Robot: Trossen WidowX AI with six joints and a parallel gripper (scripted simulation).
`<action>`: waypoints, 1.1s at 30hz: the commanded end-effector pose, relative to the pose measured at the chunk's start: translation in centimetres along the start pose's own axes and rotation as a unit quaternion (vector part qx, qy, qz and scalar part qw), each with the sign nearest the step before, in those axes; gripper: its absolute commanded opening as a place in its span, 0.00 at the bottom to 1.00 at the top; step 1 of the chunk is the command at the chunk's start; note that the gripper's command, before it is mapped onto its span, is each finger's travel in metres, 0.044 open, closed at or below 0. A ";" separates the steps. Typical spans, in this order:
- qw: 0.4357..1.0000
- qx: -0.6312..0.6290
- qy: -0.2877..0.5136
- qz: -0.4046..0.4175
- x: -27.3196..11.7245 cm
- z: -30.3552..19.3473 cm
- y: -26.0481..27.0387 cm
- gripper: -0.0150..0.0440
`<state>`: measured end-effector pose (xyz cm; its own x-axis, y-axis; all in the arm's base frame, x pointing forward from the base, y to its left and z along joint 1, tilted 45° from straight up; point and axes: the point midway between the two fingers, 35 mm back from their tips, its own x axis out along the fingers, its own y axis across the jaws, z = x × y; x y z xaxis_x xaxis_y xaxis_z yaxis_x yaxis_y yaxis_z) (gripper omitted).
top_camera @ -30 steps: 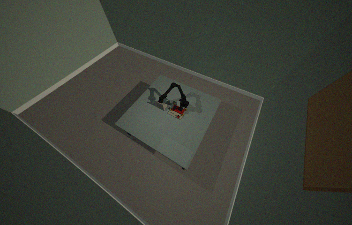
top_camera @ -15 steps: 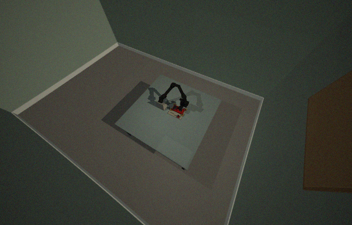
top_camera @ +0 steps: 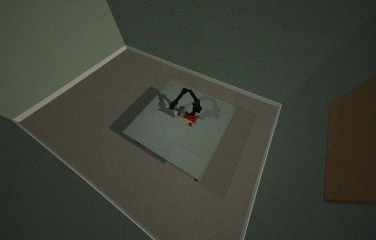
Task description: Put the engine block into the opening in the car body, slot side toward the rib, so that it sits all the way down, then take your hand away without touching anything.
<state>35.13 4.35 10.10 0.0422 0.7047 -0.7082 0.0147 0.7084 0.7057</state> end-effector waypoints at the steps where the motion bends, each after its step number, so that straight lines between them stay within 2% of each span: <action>1: 1.000 -0.004 -0.005 -0.003 -1.6 0.2 0.0 0.25; 17: 1.000 -0.004 -0.005 0.000 -5.9 -0.4 0.2 0.25; 33: 1.000 -0.004 -0.005 -0.001 -1.5 -0.2 -1.4 0.25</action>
<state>34.99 1.93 11.17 0.0553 0.7002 -0.7118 -0.0040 0.7131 0.7011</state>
